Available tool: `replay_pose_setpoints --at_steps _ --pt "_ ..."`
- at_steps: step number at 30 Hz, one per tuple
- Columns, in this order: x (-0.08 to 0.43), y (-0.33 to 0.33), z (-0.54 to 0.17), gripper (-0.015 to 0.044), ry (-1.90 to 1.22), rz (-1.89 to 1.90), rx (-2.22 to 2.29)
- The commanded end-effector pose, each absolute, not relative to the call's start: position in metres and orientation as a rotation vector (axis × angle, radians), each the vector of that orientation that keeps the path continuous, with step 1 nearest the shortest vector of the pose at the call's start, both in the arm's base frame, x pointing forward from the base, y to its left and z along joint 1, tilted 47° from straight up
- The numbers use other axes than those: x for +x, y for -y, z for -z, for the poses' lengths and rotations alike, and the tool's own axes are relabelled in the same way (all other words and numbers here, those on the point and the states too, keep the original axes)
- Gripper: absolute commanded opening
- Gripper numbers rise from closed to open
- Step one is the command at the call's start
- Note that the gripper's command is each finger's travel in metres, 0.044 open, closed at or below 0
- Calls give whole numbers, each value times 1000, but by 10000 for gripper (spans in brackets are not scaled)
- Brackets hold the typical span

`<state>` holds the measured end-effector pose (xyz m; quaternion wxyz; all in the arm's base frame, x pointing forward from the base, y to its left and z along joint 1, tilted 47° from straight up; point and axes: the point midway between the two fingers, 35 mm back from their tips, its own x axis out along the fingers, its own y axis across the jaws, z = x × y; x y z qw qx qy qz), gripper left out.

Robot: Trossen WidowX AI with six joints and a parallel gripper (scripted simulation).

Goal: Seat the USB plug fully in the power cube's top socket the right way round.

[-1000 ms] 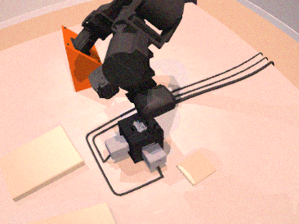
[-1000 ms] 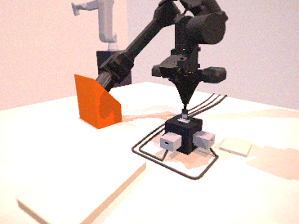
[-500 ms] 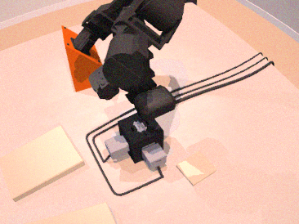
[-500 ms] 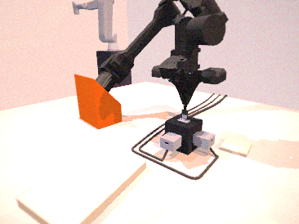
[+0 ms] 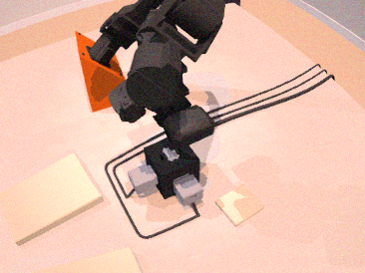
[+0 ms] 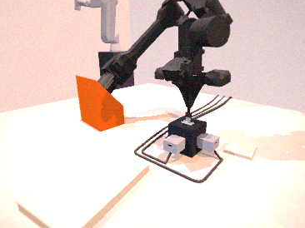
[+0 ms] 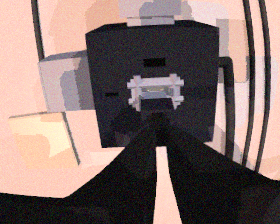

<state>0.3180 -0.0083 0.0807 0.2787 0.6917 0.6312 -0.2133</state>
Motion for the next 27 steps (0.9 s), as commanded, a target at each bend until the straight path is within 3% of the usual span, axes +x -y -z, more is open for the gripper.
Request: replay_pose_setpoints --at_steps 1,27 --pt "317 7 -80 0 -1697 575 1862" --pt "318 5 -77 0 -1697 575 1862"
